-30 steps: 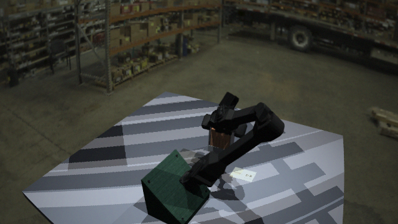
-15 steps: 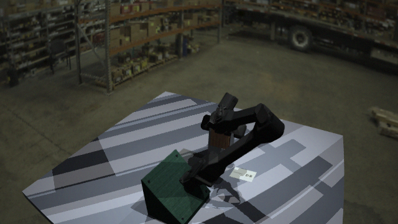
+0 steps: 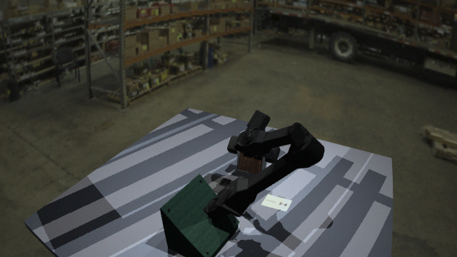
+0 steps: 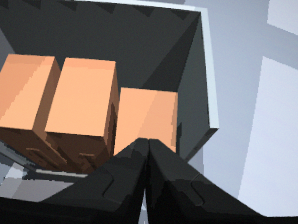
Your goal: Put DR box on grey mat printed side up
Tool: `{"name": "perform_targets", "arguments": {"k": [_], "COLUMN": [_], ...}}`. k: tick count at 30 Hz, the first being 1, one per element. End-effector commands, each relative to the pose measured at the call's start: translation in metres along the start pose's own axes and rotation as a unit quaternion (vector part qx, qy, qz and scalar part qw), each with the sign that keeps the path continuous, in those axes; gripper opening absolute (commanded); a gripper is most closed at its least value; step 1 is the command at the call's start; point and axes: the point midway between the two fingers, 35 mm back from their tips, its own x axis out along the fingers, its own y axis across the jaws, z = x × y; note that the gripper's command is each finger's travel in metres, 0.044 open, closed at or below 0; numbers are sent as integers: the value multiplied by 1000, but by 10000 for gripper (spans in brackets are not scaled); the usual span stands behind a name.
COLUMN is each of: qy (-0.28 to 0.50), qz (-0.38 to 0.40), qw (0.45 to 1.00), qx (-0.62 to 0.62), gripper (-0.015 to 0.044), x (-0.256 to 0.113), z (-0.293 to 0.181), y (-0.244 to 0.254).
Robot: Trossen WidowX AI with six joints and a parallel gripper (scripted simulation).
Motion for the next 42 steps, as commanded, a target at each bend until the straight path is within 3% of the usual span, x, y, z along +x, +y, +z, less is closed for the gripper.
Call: {"name": "perform_targets", "arguments": {"k": [1, 42], "qy": [4, 5], "qz": [-2, -2], "qw": [1000, 1000], "qx": [-2, -2], "gripper": [0, 0], "x": [-1, -8], "z": [-5, -24], "y": [0, 0]}}
